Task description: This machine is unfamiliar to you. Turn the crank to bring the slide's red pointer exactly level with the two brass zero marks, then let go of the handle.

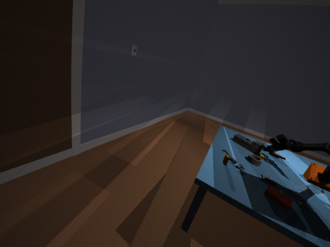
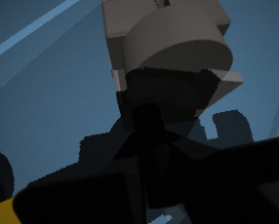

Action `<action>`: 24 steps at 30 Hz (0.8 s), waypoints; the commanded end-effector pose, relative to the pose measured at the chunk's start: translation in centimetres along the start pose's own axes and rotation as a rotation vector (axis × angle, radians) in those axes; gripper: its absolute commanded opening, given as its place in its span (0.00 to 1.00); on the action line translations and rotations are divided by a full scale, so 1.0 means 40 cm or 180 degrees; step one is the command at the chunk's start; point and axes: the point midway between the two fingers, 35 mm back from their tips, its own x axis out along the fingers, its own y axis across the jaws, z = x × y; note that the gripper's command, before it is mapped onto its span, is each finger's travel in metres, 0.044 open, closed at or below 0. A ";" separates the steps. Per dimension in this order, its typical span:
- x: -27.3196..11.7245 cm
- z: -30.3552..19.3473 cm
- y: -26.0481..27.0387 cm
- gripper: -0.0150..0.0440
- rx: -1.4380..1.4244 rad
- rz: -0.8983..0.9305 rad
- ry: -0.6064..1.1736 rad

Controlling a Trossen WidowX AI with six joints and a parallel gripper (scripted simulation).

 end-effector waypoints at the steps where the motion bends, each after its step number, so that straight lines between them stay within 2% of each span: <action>1: -0.017 0.016 -0.009 0.25 0.0018 0.0006 -0.0034; 24: -0.036 0.033 -0.048 0.25 0.0015 0.0002 -0.0035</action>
